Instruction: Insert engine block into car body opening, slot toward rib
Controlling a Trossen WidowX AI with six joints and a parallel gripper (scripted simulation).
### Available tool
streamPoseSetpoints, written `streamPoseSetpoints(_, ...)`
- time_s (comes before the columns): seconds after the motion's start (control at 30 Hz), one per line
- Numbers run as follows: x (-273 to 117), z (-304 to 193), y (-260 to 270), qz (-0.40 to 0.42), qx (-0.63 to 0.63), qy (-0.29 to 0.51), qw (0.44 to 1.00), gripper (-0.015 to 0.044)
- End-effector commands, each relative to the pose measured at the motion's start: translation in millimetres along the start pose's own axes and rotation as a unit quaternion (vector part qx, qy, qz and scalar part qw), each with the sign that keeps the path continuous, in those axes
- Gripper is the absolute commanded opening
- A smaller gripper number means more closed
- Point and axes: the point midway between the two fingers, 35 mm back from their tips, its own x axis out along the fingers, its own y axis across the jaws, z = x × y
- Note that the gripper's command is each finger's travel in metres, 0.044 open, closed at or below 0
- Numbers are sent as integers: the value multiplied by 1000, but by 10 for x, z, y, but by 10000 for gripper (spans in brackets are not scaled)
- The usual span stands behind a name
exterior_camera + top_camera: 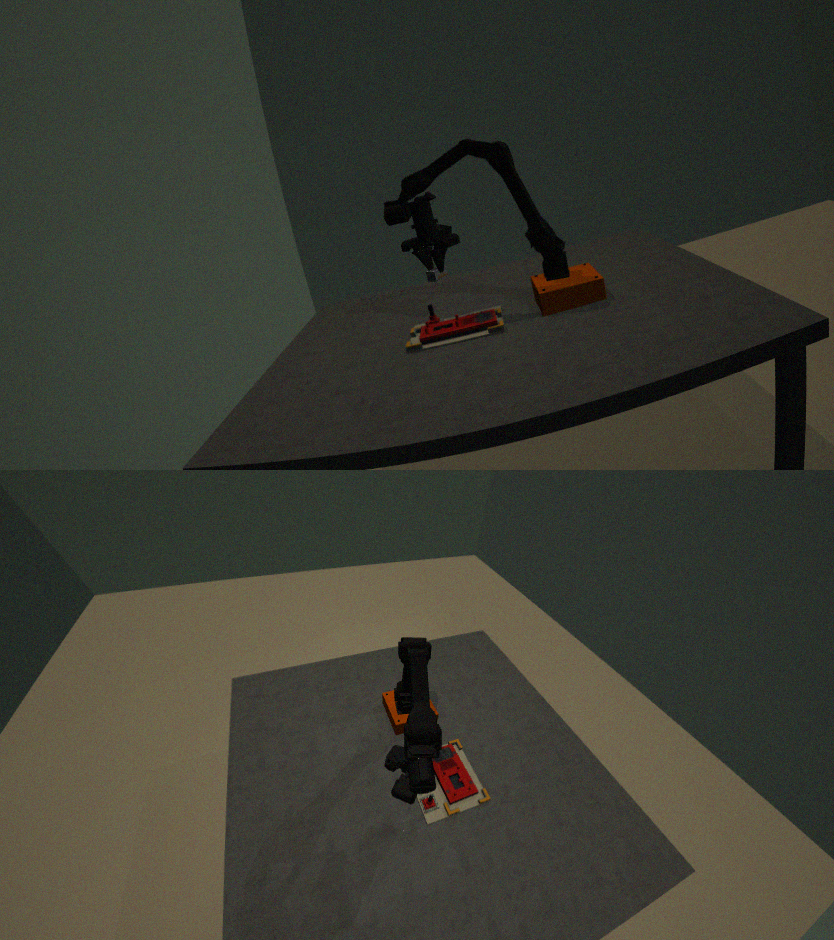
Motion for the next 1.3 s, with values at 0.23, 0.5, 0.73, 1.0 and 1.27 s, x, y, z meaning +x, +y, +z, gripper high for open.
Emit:
streamPoseSetpoints(0.23,121,-245,-142,-2,-188,3,982,0)
streamPoseSetpoints(0.5,206,-409,-252,-1,-323,4,946,0)
streamPoseSetpoints(0.73,281,-545,-353,-1,-436,5,900,0)
streamPoseSetpoints(1.0,365,-694,-473,0,-557,5,831,0)
streamPoseSetpoints(1.27,449,-834,-602,1,-667,6,745,0)
